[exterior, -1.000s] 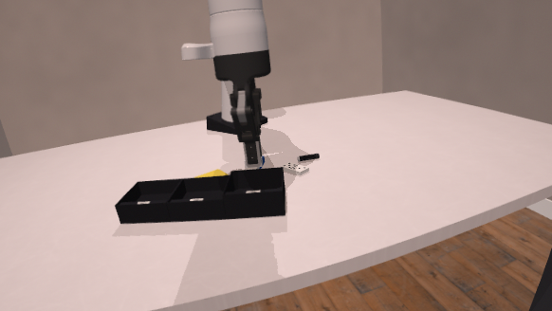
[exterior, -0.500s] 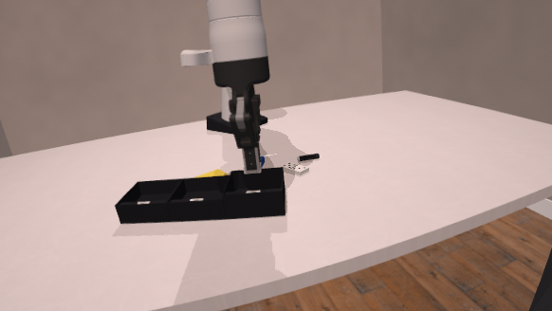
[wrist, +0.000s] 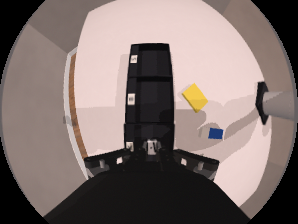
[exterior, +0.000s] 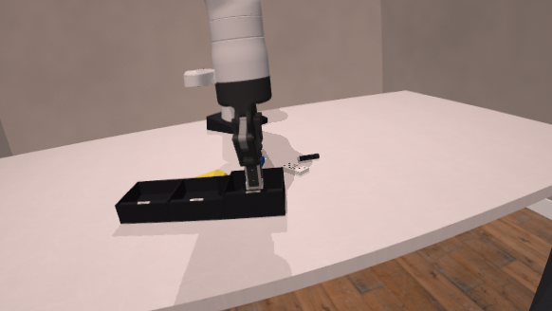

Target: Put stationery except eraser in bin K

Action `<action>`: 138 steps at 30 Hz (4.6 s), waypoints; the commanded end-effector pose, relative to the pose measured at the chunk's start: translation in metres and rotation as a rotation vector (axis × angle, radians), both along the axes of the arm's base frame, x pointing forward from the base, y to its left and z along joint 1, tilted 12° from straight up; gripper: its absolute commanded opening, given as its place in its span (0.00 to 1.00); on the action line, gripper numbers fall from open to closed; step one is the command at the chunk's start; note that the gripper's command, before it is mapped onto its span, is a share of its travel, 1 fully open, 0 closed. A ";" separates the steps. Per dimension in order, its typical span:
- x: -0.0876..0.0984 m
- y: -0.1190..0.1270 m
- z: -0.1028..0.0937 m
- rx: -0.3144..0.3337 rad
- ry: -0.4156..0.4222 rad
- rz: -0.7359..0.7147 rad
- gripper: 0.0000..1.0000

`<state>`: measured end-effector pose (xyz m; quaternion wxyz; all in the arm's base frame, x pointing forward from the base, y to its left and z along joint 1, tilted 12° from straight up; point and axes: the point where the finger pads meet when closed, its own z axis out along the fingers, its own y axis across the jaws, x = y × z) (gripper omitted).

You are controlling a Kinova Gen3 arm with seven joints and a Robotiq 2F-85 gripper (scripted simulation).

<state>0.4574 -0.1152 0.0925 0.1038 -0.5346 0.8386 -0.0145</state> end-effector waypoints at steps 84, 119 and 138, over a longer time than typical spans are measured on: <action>-0.054 -0.020 0.027 -0.053 -0.021 0.297 0.55; -0.128 -0.051 0.016 -0.126 -0.056 0.679 0.55; -0.127 -0.049 0.016 -0.126 -0.055 0.679 0.55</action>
